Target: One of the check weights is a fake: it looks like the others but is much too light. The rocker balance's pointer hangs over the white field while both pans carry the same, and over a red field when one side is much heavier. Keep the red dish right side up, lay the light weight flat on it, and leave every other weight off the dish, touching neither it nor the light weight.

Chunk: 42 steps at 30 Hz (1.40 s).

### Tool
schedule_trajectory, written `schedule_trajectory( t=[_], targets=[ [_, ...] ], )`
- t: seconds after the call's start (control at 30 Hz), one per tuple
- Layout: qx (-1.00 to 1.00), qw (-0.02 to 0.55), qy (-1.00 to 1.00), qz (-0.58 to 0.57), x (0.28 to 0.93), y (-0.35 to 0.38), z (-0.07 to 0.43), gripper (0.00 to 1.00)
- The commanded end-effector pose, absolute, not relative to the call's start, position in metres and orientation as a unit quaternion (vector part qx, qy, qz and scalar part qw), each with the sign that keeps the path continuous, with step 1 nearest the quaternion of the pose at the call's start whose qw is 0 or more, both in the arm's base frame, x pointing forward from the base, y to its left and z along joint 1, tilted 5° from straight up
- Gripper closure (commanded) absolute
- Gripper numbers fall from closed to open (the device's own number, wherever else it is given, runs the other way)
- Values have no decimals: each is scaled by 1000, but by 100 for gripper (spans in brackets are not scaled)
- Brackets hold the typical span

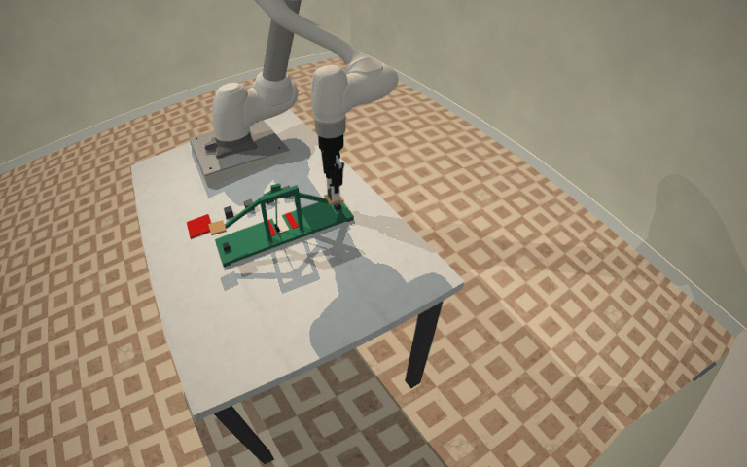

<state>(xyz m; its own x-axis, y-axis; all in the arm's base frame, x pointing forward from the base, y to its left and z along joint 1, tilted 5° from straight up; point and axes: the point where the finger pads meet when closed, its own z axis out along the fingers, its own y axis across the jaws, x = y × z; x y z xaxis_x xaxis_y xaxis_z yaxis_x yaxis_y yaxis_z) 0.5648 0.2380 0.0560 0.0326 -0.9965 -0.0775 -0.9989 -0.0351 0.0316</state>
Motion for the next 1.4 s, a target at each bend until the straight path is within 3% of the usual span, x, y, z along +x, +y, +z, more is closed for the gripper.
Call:
schedule_trajectory(
  t=[0.0,1.37],
  targets=[
    [-718,16,694,39,565,237,55,76],
    [-718,16,694,39,565,225,35,76]
  ],
)
